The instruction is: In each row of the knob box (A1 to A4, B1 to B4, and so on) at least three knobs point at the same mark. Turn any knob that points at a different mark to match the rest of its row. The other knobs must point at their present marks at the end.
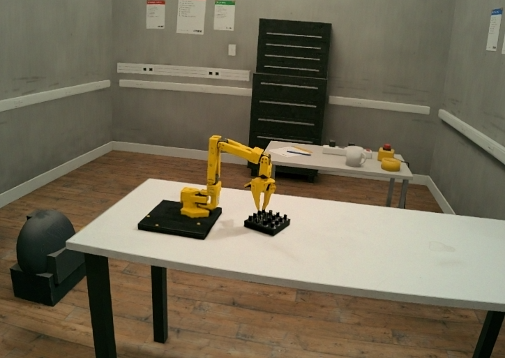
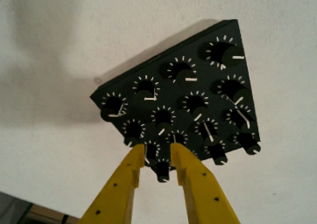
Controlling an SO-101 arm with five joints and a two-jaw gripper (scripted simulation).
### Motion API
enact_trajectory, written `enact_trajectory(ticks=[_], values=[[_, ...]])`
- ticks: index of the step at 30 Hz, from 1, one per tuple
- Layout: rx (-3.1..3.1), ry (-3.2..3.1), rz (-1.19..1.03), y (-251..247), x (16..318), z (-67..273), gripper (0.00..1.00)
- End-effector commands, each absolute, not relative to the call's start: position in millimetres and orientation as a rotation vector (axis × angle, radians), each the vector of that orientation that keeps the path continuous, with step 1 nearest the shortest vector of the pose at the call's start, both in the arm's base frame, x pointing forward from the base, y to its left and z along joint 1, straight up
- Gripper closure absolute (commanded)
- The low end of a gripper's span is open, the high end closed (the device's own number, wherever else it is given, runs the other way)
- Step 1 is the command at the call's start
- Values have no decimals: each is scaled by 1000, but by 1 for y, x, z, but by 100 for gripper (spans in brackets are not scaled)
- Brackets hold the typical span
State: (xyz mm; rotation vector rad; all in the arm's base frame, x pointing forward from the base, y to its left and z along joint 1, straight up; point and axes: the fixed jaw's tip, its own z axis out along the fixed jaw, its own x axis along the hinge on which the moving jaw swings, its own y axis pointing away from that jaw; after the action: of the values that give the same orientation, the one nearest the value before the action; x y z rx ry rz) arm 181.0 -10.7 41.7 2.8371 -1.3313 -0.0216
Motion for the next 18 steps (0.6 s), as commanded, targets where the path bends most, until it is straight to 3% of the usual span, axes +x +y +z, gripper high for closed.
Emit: enact_trajectory(ticks=[1,18], values=[[2849,-1328,5,-11,183,46,92],[2849,-1328,5,-11,168,48,92]])
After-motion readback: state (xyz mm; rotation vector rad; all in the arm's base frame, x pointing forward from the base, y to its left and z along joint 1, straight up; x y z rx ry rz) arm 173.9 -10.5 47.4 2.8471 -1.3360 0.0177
